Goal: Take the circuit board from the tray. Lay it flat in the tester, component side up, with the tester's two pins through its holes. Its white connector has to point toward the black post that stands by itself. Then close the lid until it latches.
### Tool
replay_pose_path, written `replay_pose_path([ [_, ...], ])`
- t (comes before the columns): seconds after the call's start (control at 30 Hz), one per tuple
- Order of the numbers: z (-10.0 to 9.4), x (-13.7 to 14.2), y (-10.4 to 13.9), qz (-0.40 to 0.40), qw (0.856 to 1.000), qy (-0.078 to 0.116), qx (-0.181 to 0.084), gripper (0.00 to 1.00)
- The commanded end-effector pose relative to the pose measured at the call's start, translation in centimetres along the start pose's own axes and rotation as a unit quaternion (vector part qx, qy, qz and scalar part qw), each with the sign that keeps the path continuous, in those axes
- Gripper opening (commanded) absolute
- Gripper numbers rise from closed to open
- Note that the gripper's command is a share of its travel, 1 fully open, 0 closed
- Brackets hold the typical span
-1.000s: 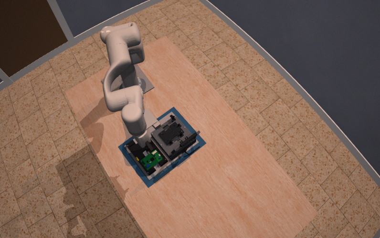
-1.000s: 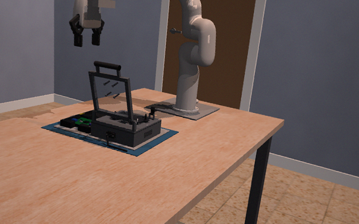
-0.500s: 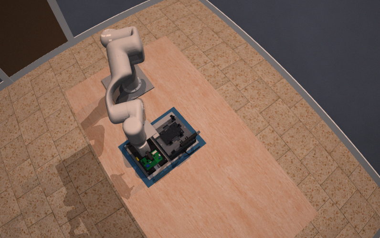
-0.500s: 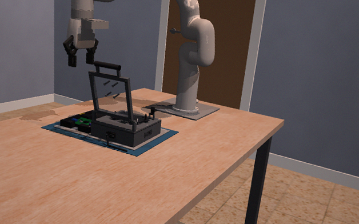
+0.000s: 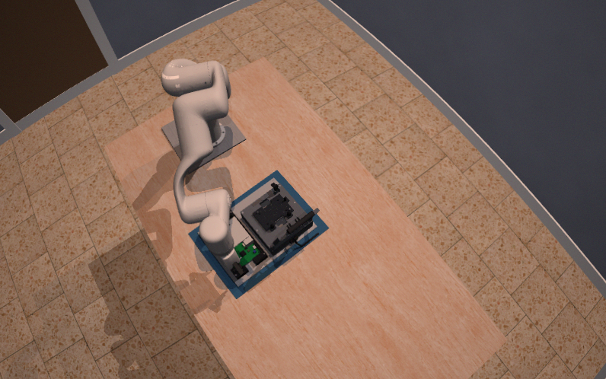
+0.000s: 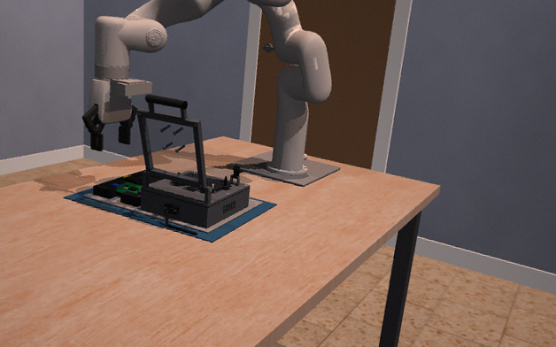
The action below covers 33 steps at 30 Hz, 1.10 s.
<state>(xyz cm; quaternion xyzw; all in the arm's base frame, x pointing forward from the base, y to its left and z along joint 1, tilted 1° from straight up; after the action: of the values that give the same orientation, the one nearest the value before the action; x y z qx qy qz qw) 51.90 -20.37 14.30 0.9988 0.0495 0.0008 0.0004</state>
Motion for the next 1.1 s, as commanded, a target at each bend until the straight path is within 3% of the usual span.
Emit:
replay_pose_path([
  [0.0,3.5,0.7,1.1,0.0,1.0,0.001,-0.001,1.0],
  [0.27,5.9,1.0,1.7,0.0,1.0,0.001,-0.001,1.0],
  [1.07,5.9,1.0,1.7,0.0,1.0,0.001,-0.001,1.0],
])
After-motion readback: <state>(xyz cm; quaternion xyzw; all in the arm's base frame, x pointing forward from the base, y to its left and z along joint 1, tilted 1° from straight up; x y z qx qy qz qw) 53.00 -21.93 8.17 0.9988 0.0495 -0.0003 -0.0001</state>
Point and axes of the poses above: the point where the finger pads meet when closed, its own z axis out along the fingers, its own x axis across the jaws, y = z × x, the point moved 2 cm from there along -z, back along the fingers, and after that the axes turned 2 degrees about -z, right-handed, at the moved point
